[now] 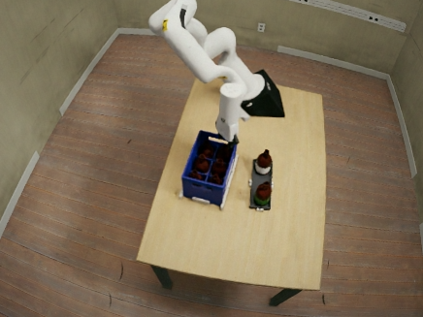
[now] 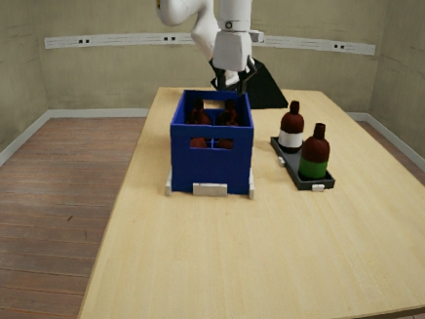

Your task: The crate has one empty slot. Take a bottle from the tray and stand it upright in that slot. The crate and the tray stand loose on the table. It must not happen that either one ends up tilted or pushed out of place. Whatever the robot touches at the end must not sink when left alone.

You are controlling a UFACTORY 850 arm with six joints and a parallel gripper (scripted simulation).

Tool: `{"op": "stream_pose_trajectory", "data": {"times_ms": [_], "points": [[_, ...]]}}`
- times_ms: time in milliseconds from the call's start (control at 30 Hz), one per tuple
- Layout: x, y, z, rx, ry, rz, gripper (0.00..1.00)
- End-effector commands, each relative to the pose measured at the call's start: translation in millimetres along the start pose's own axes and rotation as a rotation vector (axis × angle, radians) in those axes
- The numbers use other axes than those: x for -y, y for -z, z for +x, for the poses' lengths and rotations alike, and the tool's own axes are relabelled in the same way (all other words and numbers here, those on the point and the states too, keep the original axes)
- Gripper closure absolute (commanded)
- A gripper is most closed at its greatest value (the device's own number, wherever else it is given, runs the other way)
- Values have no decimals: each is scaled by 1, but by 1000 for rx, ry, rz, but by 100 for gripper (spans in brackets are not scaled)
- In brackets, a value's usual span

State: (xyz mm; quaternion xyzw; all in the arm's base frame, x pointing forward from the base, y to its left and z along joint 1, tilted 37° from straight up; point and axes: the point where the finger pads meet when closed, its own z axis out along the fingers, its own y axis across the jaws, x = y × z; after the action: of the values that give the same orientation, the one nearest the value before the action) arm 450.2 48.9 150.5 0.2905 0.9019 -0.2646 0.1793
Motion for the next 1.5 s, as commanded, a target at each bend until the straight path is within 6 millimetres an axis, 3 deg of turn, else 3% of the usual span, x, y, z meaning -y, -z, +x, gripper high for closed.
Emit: {"op": "stream_pose_trajectory", "data": {"times_ms": [0,467,933,967,1467], "points": [[0,7,0,0,0,0,35],[0,35,0,0,0,0,35],[0,41,0,0,0,0,35],[0,41,0,0,0,0,100],[0,41,0,0,0,0,100]]}}
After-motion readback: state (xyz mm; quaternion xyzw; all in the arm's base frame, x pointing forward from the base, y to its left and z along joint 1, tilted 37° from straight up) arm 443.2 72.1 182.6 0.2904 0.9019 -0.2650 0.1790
